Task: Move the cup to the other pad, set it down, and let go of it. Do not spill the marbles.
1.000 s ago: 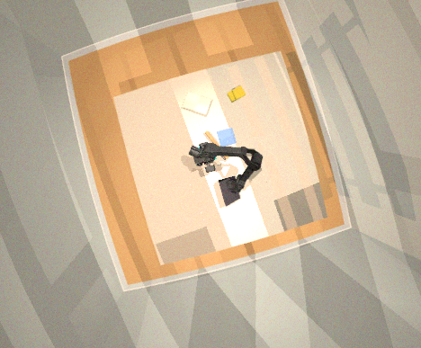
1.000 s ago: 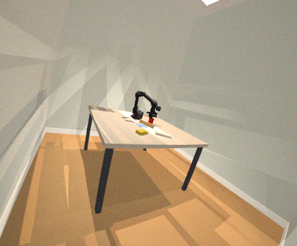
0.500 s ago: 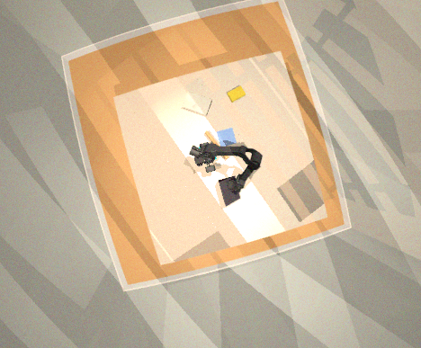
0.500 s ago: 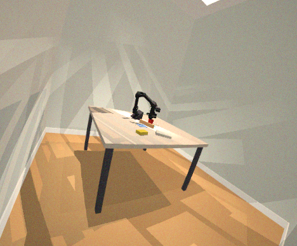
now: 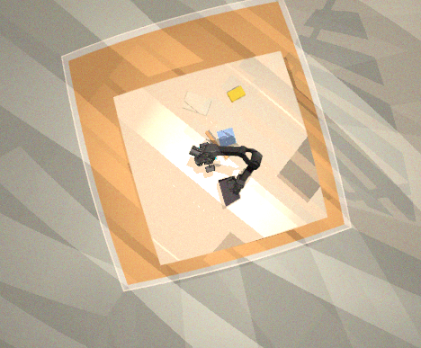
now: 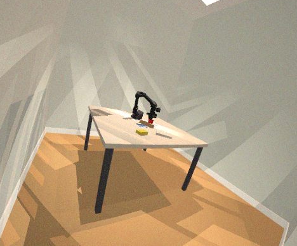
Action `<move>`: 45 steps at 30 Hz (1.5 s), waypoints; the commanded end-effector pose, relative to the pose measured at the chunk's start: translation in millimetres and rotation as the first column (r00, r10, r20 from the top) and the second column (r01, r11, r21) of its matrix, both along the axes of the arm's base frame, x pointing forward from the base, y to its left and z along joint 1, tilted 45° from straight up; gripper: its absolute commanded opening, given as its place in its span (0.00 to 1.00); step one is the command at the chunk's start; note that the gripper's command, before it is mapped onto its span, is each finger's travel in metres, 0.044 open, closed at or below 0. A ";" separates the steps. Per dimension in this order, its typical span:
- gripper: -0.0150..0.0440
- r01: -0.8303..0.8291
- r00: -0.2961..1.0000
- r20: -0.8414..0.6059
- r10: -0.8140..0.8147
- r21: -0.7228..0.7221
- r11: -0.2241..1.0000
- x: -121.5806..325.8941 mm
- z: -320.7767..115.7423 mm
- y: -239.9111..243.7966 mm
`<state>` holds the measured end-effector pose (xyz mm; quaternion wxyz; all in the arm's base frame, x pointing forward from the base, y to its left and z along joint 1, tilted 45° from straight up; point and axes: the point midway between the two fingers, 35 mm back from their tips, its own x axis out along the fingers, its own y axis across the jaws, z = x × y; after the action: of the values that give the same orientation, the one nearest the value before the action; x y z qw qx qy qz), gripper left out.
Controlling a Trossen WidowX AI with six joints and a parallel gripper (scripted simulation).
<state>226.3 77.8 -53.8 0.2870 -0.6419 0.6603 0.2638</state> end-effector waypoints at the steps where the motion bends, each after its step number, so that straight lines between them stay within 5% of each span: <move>1: 0.47 0.001 1.000 0.000 -0.001 -0.001 1.000 -0.1 0.4 0.1; 43: 0.47 -0.004 1.000 0.000 0.004 -0.001 1.000 2.2 35.5 34.5; 45: 0.56 -0.006 1.000 -0.002 0.006 -0.003 1.000 2.3 32.6 31.5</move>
<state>228.8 110.2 -20.6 0.2853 -0.6444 0.6585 0.2642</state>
